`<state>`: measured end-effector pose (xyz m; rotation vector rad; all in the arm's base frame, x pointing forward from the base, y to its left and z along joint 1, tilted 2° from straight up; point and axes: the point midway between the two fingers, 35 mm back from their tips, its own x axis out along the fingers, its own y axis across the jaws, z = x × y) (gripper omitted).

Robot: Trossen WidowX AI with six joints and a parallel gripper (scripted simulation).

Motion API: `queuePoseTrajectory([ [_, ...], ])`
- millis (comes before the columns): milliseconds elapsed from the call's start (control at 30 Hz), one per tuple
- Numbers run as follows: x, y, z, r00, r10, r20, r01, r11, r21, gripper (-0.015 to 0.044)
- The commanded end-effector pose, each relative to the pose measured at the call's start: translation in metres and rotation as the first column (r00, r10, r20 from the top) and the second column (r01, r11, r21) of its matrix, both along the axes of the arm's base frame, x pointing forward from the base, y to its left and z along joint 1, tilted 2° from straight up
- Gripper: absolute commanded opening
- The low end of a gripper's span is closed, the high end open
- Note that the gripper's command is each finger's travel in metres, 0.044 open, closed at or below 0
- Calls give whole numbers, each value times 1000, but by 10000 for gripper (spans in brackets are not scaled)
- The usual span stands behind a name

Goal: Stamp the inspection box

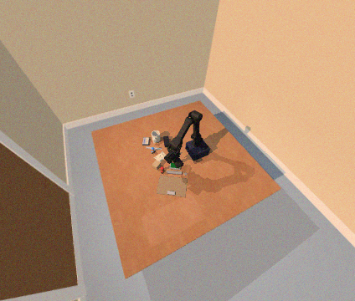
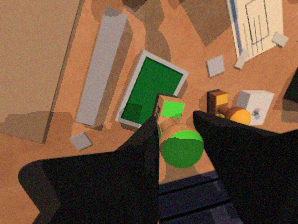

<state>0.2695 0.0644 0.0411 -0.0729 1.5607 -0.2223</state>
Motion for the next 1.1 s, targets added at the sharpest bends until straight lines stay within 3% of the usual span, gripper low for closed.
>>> queuePoseTrajectory([
  [0, 2, 0, 7, 1000, -3, 8, 3, 1000, 1, 0],
  [533, 28, -48, 10, 965, 263, 4, -263, 965, 18, 0],
  [1067, 48, -115, 13, 833, 553, -5, -553, 833, -6, 0],
])
